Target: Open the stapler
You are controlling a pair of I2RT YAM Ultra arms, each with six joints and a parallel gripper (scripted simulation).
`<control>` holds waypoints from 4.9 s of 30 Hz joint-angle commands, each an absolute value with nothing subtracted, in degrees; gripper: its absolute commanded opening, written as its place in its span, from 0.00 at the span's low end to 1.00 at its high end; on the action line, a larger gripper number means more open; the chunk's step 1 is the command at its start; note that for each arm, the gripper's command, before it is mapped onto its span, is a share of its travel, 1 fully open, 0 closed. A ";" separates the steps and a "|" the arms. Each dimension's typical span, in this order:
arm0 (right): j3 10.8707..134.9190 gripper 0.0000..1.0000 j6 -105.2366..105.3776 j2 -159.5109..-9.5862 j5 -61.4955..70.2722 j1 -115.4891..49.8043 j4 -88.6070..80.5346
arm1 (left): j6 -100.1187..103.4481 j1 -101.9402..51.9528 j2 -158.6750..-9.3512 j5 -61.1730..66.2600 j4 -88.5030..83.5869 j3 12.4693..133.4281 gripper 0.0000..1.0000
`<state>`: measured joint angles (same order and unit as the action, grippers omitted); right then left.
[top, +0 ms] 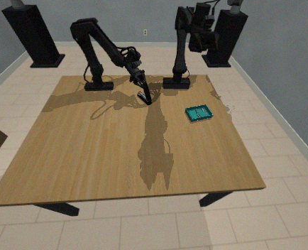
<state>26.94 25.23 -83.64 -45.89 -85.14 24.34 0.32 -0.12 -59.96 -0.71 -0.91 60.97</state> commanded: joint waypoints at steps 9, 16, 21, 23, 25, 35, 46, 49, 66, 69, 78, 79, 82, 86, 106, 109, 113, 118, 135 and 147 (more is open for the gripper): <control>36.31 0.22 28.61 -81.05 -38.90 -80.76 6.01 | 0.00 0.23 -59.93 -0.02 0.23 60.31 0.57; 42.48 0.22 29.73 -82.99 -34.02 -77.82 -3.60 | 0.00 0.23 -59.93 -0.02 0.23 60.31 0.57; 47.18 0.22 30.15 -84.41 -30.58 -75.73 -9.93 | 0.00 0.23 -59.93 -0.02 0.23 60.31 0.57; 47.18 0.22 30.15 -84.41 -30.58 -75.73 -9.93 | 0.00 0.23 -59.93 -0.02 0.23 60.31 0.57; 49.36 0.22 30.30 -85.27 -29.17 -74.89 -12.66 | 0.00 0.23 -59.93 -0.02 0.23 60.31 0.57; 58.95 0.22 29.83 -89.63 -22.83 -71.02 -23.61 | 0.00 0.23 -59.93 -0.02 0.23 60.31 0.57; 68.30 0.22 28.85 -94.86 -17.55 -67.82 -33.13 | 0.00 0.23 -59.93 -0.02 0.23 60.31 0.57; 71.50 0.22 28.58 -96.79 -15.91 -66.83 -36.21 | 0.00 0.23 -59.93 -0.02 0.23 60.31 0.57; 85.12 0.22 27.33 -105.45 -10.10 -63.37 -48.68 | 0.00 0.23 -59.93 -0.02 0.23 60.31 0.57; 85.32 0.22 27.50 -105.59 -10.08 -63.36 -48.87 | 0.00 0.23 -59.93 -0.02 0.23 60.31 0.57; 85.47 0.48 27.41 -104.89 -10.11 -63.34 -48.97 | 0.00 0.23 -59.93 -0.02 0.23 60.31 0.57; 85.56 0.48 27.28 -104.69 -10.44 -63.34 -49.01 | 0.00 0.23 -59.93 -0.02 0.23 60.31 0.57; 85.76 0.48 27.09 -103.48 -10.68 -63.33 -49.12 | 0.00 0.23 -59.93 -0.02 0.23 60.31 0.57; 85.97 0.48 27.02 -102.54 -10.91 -63.35 -49.25 | 0.00 0.23 -59.93 -0.02 0.23 60.31 0.57; 93.70 0.48 30.36 -97.56 -12.17 -66.93 -61.73 | 0.00 0.23 -59.93 -0.02 0.23 60.31 0.57; 94.50 0.48 30.52 -98.58 -11.72 -66.62 -63.04 | 0.00 0.23 -59.93 -0.02 0.23 60.31 0.57; 93.34 0.48 29.96 -100.13 -11.47 -65.90 -62.35 | 0.00 0.23 -59.93 -0.02 0.23 60.31 0.57; 92.96 0.70 28.51 -99.76 -11.24 -65.79 -61.16 | 0.00 0.23 -59.93 -0.02 0.23 60.31 0.57; 64.46 1.00 5.88 -85.54 -6.39 -66.26 -41.23 | 0.00 0.23 -59.93 -0.02 0.23 60.31 0.57; 49.88 1.00 -3.90 -78.35 -3.17 -65.59 -33.63 | 0.00 0.23 -59.93 -0.02 0.23 60.31 0.57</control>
